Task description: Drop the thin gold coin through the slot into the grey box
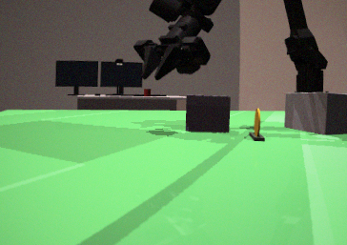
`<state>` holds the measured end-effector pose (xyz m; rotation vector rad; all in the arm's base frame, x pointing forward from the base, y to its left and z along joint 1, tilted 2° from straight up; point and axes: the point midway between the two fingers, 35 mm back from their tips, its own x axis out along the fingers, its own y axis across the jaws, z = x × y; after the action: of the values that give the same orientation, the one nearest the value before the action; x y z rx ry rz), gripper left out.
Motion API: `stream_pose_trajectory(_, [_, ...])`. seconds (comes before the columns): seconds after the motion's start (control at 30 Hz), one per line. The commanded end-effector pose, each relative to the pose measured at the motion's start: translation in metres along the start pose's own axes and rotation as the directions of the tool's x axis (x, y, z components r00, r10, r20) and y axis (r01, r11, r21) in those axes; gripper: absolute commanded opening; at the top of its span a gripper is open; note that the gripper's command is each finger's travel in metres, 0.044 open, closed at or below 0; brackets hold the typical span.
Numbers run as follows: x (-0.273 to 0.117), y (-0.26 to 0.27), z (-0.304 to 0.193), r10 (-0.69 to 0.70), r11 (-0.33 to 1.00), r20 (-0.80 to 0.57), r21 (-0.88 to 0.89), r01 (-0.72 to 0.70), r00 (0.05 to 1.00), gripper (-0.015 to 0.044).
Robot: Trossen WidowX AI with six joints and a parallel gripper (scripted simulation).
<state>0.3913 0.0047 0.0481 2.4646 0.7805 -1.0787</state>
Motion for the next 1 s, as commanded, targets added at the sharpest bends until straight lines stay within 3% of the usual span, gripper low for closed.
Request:
stream_pose_trajectory(0.0, [-0.002,-0.072,-0.005,-0.099,0.985,0.207,-0.117,0.125,0.973,0.0161])
stream_pose_trajectory(0.2, [-0.027,-0.150,0.009,-0.138,0.921,0.466,-0.263,0.286,0.874,0.0161])
stream_pose_trajectory(0.37, [-0.064,-0.197,0.026,-0.073,0.823,0.647,-0.391,0.412,0.759,0.0161])
stream_pose_trajectory(0.63, [-0.066,-0.203,0.025,-0.061,0.810,0.663,-0.404,0.425,0.746,0.0161])
stream_pose_trajectory(0.77, [-0.042,-0.205,0.047,-0.061,0.810,0.663,-0.404,0.425,0.746,0.0161])
stream_pose_trajectory(0.97, [-0.039,-0.205,0.050,-0.061,0.810,0.663,-0.404,0.425,0.746,0.0161])
